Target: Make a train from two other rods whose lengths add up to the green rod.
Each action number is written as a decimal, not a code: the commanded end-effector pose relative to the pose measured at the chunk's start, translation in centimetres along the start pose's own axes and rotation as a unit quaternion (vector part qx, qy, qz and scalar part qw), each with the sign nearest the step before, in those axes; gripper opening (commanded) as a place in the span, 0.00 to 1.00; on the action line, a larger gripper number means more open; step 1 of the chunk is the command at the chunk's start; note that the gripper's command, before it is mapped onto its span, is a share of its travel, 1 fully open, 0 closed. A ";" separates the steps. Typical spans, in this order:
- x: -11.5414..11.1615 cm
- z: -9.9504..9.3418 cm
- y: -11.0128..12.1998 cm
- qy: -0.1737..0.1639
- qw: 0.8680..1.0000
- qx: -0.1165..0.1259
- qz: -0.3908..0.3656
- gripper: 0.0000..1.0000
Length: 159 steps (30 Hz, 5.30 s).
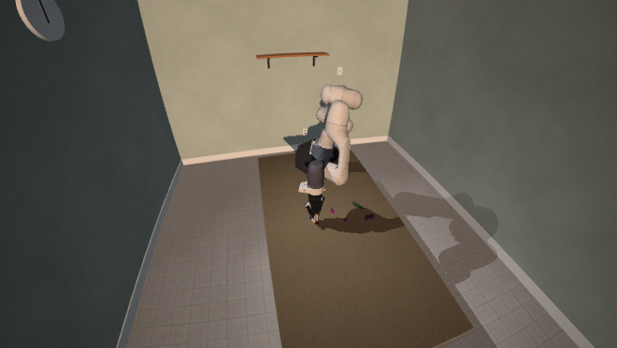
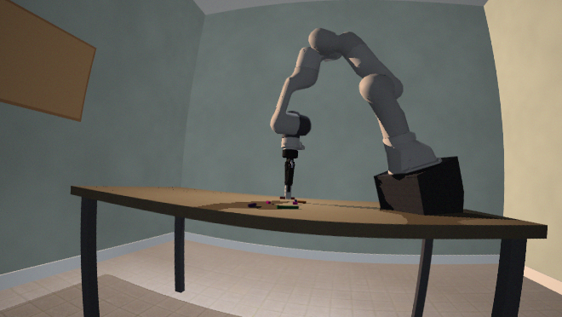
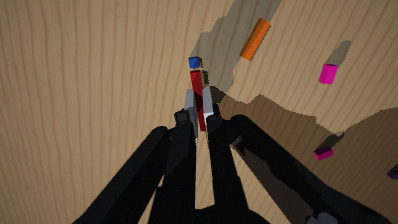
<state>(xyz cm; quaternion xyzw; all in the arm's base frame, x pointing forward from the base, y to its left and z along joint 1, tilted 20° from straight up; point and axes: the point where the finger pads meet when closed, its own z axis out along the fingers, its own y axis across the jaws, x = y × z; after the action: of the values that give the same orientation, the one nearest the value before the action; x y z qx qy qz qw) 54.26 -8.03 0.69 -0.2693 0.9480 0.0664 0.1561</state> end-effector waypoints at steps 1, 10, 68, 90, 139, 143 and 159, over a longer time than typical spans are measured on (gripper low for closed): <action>-0.1 0.2 -0.2 -0.001 1.000 0.002 -0.004 0.03; -0.1 0.8 -0.2 -0.001 1.000 0.002 -0.004 0.03; -0.1 1.0 -0.2 -0.001 1.000 0.002 -0.004 0.15; -0.1 -2.6 -0.1 -0.001 1.000 0.002 -0.004 0.15; -0.1 -9.2 -0.1 -0.001 1.000 0.002 -0.004 1.00; -0.1 -9.9 -0.1 -0.001 1.000 0.002 -0.004 1.00; -0.1 -15.3 -0.1 -0.001 1.000 0.002 -0.004 1.00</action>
<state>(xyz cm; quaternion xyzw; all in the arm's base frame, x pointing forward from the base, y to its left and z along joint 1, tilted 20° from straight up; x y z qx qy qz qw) 51.13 -11.69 15.22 -0.2771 0.9448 0.0522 0.1669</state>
